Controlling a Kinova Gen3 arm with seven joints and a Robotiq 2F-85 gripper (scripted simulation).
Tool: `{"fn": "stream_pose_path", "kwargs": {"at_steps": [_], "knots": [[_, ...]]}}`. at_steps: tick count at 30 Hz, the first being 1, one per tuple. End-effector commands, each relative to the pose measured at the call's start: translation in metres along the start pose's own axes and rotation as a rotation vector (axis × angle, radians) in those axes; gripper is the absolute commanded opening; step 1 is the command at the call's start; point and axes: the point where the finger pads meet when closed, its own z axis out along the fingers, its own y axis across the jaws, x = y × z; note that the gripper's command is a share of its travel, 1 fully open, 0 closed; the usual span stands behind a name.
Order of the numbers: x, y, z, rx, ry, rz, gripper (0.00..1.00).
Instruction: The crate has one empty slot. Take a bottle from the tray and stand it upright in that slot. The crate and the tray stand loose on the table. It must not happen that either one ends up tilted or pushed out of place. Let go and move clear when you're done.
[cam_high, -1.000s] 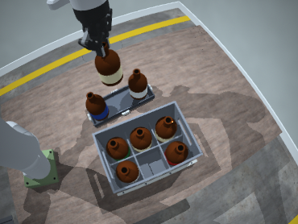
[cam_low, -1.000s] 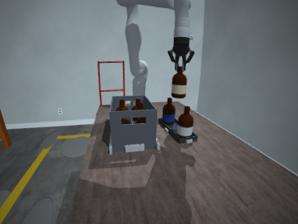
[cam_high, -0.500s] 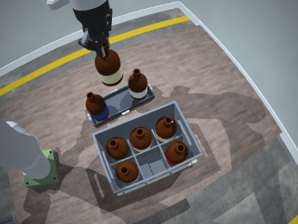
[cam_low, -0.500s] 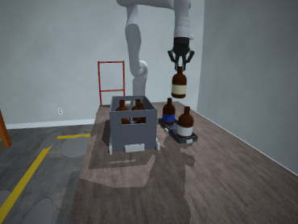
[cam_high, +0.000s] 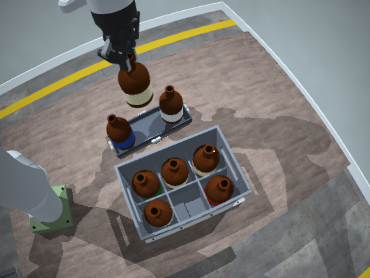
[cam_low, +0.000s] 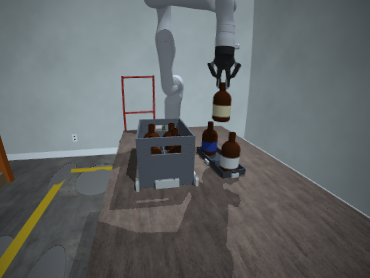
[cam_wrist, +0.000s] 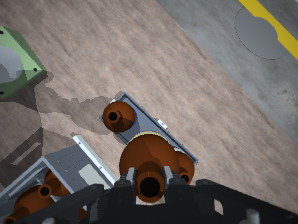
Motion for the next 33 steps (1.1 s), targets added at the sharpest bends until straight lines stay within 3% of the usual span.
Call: {"fn": "stream_pose_path", "kwargs": {"at_steps": [1, 33], "knots": [[-0.001, -0.001, -0.001, -0.002, 0.0, 0.001, 0.0], [-0.018, -0.019, -0.001, -0.002, 0.0, 0.001, 0.0]]}}
